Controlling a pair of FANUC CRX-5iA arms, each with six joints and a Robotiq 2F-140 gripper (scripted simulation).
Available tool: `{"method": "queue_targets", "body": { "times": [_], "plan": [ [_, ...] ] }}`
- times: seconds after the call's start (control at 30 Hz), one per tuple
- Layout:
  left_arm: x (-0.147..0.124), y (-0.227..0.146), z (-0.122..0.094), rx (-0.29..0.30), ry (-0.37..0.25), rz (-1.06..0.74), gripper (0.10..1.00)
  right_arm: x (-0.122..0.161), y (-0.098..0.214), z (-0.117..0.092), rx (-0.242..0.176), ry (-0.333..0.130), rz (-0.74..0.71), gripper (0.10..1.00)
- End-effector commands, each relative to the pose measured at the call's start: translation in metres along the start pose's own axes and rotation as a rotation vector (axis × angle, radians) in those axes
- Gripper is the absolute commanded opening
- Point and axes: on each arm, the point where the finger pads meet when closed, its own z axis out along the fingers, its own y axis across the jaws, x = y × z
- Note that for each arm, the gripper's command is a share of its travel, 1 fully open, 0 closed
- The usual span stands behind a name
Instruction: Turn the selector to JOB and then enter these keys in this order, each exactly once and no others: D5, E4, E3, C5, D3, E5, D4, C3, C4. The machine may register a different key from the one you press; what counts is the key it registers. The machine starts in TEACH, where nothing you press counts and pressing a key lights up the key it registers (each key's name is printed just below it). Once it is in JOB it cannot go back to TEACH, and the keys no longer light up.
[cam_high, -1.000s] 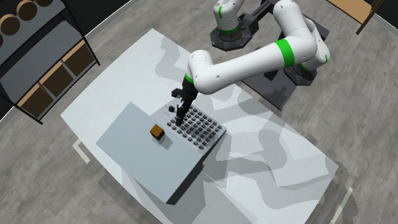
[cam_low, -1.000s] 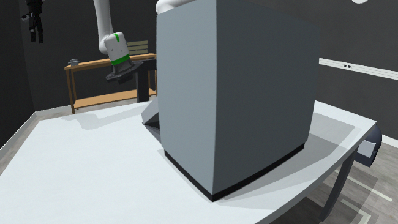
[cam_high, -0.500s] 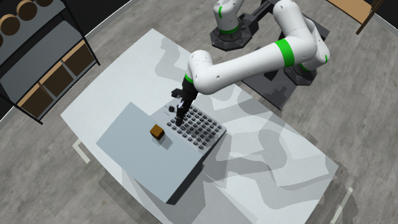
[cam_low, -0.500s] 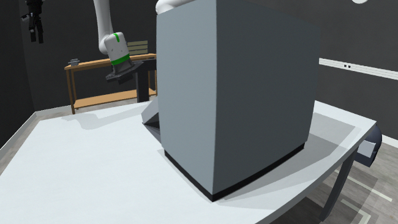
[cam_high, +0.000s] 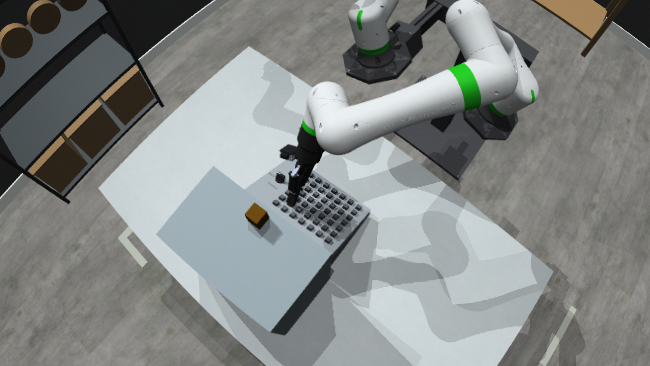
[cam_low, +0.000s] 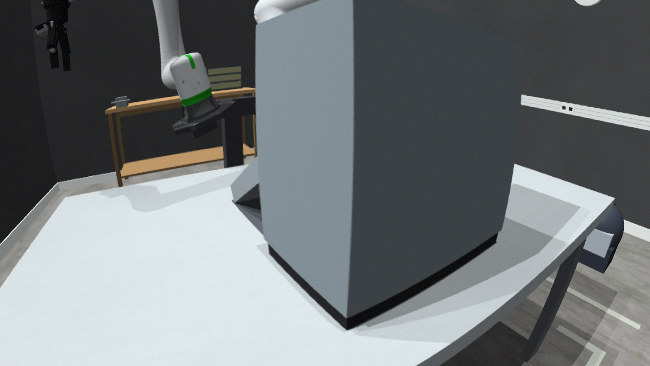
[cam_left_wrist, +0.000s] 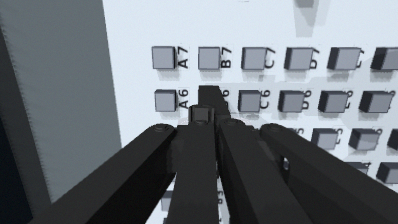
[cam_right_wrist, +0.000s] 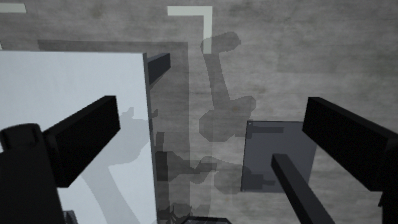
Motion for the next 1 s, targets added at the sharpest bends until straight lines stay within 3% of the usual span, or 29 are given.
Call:
{"method": "queue_targets", "body": {
  "times": [0.0,0.47,0.97],
  "plan": [
    [0.000,-0.001,-0.001,0.002,0.001,-0.001,0.099,0.000,0.000,-0.001,0.000,0.002,0.000,1.000],
    [0.000,-0.001,-0.003,0.002,0.001,-0.001,0.099,0.000,0.000,-0.001,0.000,0.002,0.000,1.000],
    [0.000,-0.001,-0.021,0.002,0.001,-0.001,0.099,0.000,0.000,-0.001,0.000,0.002,0.000,1.000]
  ]
}}
